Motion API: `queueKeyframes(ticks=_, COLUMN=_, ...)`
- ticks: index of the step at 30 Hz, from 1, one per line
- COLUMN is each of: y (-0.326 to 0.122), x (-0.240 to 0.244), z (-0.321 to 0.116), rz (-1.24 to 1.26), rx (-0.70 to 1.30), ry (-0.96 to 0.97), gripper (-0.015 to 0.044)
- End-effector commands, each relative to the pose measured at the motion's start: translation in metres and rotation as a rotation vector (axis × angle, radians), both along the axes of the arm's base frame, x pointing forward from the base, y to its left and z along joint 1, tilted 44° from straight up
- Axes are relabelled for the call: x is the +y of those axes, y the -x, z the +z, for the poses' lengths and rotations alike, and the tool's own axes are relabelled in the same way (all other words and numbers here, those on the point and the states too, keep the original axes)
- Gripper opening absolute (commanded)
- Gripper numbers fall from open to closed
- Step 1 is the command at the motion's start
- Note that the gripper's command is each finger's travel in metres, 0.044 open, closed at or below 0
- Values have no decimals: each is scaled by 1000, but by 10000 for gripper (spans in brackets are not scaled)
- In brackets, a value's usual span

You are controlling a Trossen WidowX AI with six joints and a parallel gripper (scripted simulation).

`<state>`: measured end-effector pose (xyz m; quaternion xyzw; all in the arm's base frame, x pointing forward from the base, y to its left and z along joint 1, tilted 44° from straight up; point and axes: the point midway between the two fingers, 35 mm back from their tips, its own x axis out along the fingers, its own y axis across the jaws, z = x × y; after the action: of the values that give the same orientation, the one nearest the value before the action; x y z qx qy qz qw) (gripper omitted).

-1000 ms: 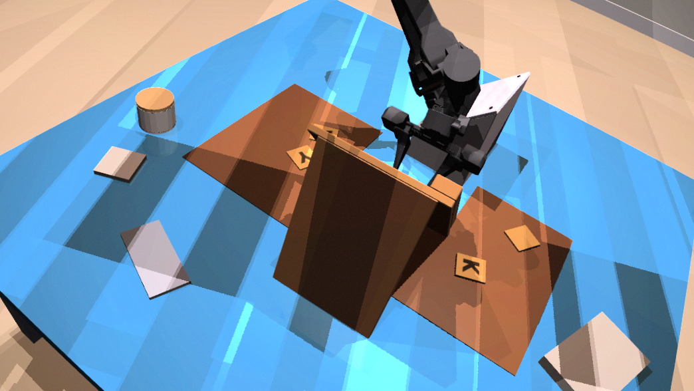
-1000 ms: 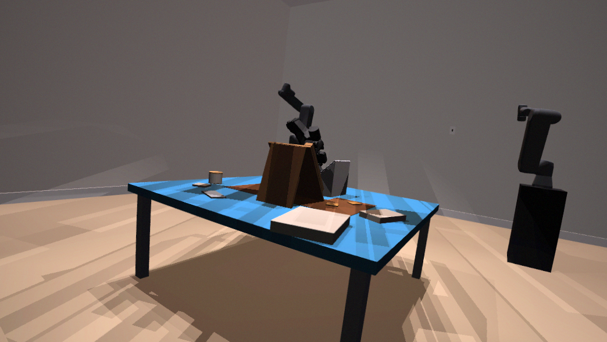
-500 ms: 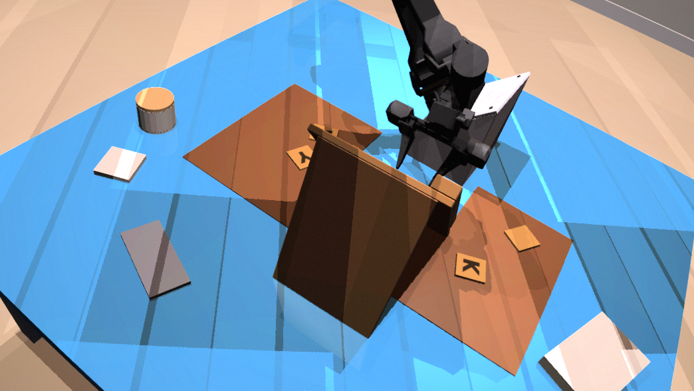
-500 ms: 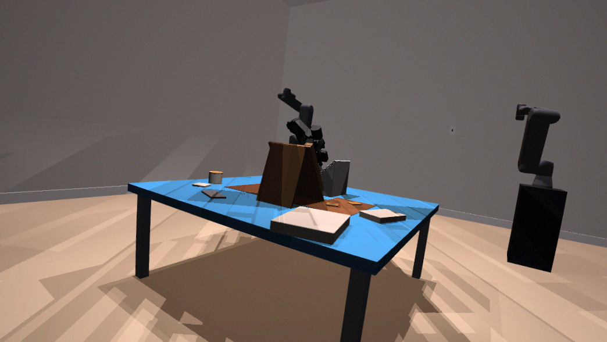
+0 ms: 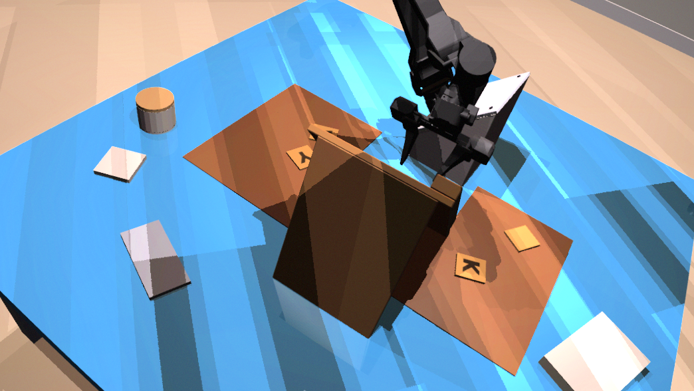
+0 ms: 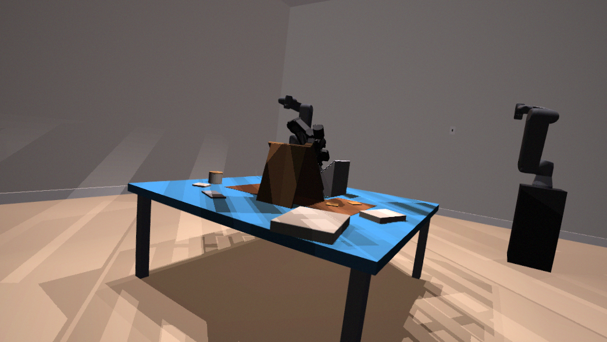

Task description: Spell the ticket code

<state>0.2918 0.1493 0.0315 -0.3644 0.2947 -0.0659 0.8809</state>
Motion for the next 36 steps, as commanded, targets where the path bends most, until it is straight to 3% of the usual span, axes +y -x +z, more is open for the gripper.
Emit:
queueKeyframes(ticks=1, y=2, x=1, z=2, rz=-3, rx=-7, ry=-1, gripper=295)
queueKeyframes(ticks=36, y=10, x=4, z=9, rz=-3, rx=-7, ry=-1, gripper=295)
